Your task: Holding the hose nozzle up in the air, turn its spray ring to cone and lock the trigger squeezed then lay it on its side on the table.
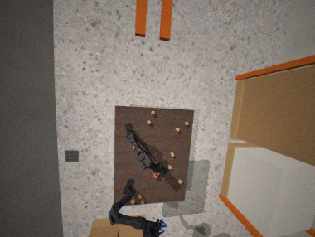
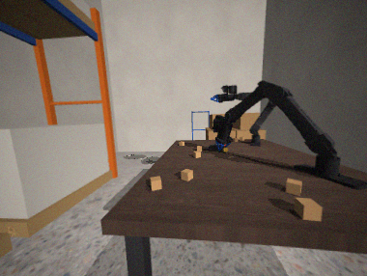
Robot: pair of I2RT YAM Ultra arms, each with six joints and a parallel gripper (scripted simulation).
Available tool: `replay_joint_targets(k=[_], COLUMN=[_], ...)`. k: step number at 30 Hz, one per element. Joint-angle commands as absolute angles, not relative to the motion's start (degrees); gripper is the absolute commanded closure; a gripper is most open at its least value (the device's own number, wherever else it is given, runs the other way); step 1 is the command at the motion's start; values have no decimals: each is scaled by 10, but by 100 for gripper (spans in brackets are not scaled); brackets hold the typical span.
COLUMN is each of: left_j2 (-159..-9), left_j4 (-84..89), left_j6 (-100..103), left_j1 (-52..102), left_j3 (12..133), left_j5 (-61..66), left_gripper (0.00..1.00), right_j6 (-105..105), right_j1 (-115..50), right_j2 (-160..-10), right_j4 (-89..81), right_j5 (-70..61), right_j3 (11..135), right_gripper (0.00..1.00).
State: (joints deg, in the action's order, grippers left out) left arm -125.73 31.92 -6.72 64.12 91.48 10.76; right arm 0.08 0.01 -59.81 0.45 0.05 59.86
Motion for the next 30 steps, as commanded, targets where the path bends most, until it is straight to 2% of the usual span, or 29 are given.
replay_joint_targets(k=[1, 12, 20, 30], left_j2=[-1237, -1227, -1216, -1211], left_j4=[309, 353, 306, 319], left_j6=[-73, -73, -61, -61], left_j1=[643, 643, 633, 647], left_j3=[935, 950, 911, 937], left_j5=[113, 113, 122, 119], left_gripper=[64, 64, 64, 64], right_j6=[-2, -2, -2, -2], right_j1=[-3, -3, -3, -3], right_j2=[-596, -596, -596, -596], right_j4=[13, 13, 13, 13], right_j5=[-1, -1, -1, -1], right_j3=[626, 626, 626, 626], right_gripper=[37, 37, 37, 37])
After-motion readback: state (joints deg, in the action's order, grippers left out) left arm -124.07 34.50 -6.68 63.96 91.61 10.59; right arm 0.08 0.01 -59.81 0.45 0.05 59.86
